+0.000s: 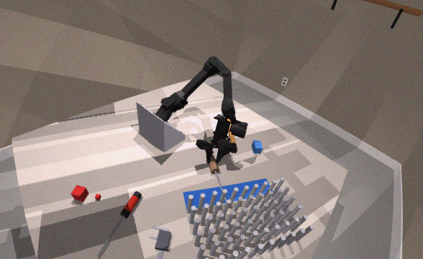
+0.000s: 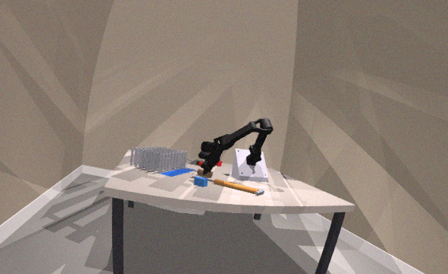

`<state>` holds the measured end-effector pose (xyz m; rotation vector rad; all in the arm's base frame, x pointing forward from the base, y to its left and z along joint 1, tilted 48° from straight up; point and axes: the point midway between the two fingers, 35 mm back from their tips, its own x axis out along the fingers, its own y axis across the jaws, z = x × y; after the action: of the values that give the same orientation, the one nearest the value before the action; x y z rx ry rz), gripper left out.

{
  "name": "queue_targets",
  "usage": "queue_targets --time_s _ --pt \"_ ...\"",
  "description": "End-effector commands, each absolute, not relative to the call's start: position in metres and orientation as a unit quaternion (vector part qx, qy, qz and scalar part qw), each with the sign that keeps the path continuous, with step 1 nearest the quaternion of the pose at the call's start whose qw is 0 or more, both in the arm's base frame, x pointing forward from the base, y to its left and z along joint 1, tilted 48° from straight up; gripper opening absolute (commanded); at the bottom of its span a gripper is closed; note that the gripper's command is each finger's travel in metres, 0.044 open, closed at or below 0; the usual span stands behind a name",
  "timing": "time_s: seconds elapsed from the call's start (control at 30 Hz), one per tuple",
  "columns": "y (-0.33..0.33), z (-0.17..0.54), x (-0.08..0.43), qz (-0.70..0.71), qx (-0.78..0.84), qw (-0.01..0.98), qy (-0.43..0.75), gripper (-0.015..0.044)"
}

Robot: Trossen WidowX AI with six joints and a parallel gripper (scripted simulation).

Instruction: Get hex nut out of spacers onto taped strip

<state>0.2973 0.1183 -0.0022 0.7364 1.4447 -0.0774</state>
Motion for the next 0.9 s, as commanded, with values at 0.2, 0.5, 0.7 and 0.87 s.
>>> queue_targets --time_s 0.2,0.5,0.7,0.87 --pt "0.119 -0.001 0.29 -0.04 0.329 0.687 0.647 0.0" --pt "0.121 0.001 0.285 -0.04 0.329 0.687 0.647 0.0" --pt "0.122 0.003 0.281 -0.04 0.329 0.687 0.647 0.0" --pt "0.123 0.004 0.279 -0.04 0.329 0.687 0.647 0.0"
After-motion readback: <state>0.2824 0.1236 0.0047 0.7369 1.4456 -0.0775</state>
